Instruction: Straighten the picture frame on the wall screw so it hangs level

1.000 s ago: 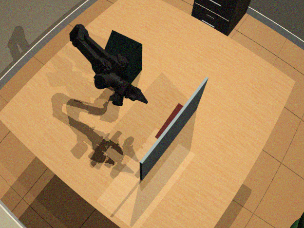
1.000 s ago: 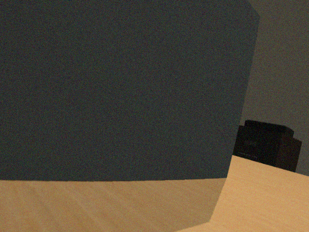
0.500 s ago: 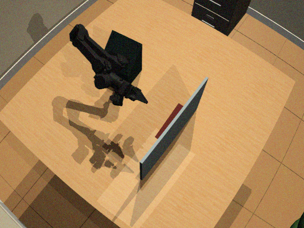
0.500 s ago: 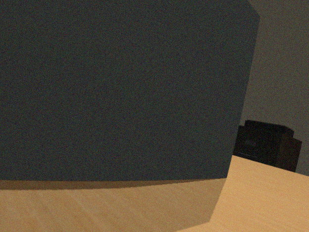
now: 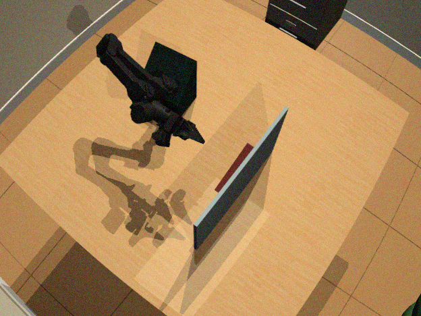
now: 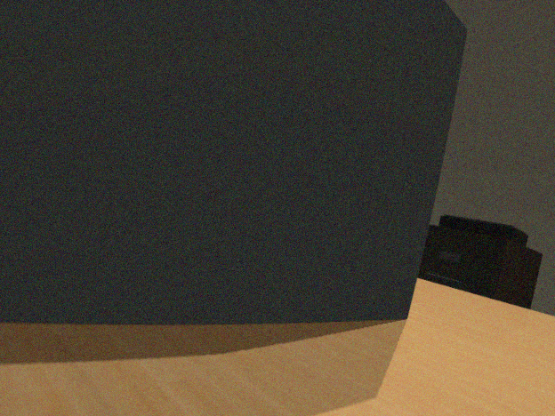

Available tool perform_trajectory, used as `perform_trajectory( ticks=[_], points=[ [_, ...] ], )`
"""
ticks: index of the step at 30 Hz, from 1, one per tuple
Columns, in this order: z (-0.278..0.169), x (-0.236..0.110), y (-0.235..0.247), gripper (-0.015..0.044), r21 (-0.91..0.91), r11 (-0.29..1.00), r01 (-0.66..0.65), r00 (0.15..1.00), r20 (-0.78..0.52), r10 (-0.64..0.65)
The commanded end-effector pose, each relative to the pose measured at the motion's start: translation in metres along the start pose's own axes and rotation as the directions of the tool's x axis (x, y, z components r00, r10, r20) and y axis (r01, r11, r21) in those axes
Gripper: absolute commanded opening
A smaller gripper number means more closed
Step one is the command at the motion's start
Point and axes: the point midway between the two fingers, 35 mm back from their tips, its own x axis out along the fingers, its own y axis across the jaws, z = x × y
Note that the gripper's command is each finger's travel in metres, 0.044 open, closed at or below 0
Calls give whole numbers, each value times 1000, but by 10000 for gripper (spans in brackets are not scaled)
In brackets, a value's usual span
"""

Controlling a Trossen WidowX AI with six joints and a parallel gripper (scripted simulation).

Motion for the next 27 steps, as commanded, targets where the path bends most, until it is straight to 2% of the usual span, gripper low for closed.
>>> perform_trajectory(
  ticks=[1,16,22,27],
  points=[
    [1,0,0,260,3,1000,2,1000,5,-2],
    [0,1,-1,260,-4,1000,0,1000,0,0],
    [14,7,-50,260,-124,992,2,1000,4,-2],
    [15,6,-56,260,-139,990,3,1000,4,-3]
  ],
)
